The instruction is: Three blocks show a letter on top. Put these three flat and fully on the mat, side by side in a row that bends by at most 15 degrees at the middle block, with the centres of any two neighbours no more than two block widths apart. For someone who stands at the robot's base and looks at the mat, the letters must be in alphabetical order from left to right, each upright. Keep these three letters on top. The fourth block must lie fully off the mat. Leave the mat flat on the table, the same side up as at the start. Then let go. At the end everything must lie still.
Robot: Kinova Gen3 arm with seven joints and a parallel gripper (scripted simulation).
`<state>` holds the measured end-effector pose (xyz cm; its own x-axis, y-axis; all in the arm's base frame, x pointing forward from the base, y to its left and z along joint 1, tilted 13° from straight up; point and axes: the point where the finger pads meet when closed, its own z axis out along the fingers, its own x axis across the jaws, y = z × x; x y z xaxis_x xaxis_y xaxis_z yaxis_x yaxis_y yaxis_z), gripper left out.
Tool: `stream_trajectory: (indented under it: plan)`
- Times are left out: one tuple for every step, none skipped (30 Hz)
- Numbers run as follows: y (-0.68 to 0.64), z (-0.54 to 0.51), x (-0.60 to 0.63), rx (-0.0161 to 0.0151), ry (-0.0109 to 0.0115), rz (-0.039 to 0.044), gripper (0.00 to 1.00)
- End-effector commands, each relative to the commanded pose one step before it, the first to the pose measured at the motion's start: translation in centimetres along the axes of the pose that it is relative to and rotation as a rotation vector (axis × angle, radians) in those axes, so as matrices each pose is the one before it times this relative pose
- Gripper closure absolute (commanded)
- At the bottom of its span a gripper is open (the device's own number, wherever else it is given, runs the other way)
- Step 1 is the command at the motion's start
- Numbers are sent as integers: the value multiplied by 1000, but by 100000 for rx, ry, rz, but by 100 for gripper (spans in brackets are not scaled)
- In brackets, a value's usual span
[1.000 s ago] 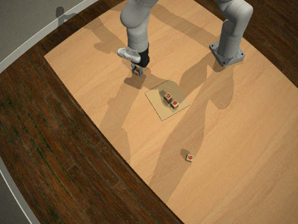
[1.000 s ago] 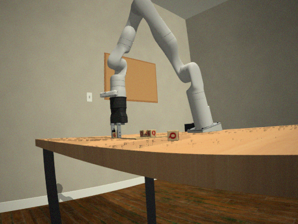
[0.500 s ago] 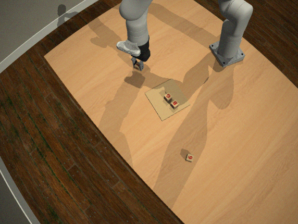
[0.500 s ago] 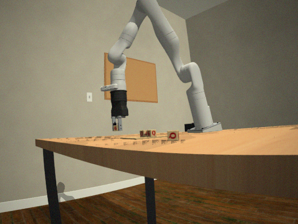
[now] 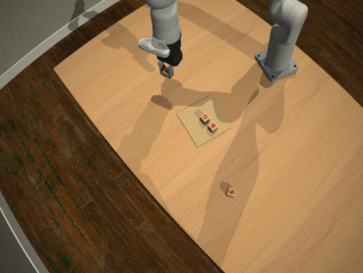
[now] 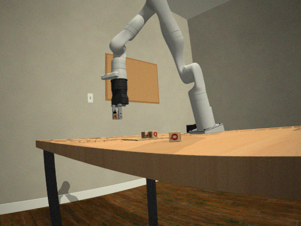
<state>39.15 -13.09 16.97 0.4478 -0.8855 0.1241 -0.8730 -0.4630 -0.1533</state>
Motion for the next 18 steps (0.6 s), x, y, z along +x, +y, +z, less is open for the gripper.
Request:
stream_trajectory:
  plan:
    - [-821, -1066, -117, 2152, 535, -1114, 51]
    - [1, -96, 0, -1, 0, 1, 51]
    - [1, -62, 0, -1, 0, 1, 51]
    - [1, -34, 0, -1, 0, 1, 51]
    - [0, -13, 0, 0, 0, 0, 51]
    - [0, -2, 0, 0, 0, 0, 51]
    - [0, 0, 0, 0, 0, 0, 51]
    - [0, 0, 0, 0, 0, 0, 51]
    - [0, 0, 0, 0, 0, 0, 51]
    - [0, 0, 0, 0, 0, 0, 51]
    - [0, 0, 0, 0, 0, 0, 51]
    - [0, 0, 0, 0, 0, 0, 51]
    - [0, 0, 0, 0, 0, 0, 51]
    - [0, 0, 0, 0, 0, 0, 51]
    - [-3, 0, -8, -2, -3, -63, 51]
    - [-19, 2, -52, -16, -20, -408, 51]
    - [-48, 6, -131, -39, -50, -1023, 51]
    - [-86, 10, -233, -68, -88, -1831, 51]
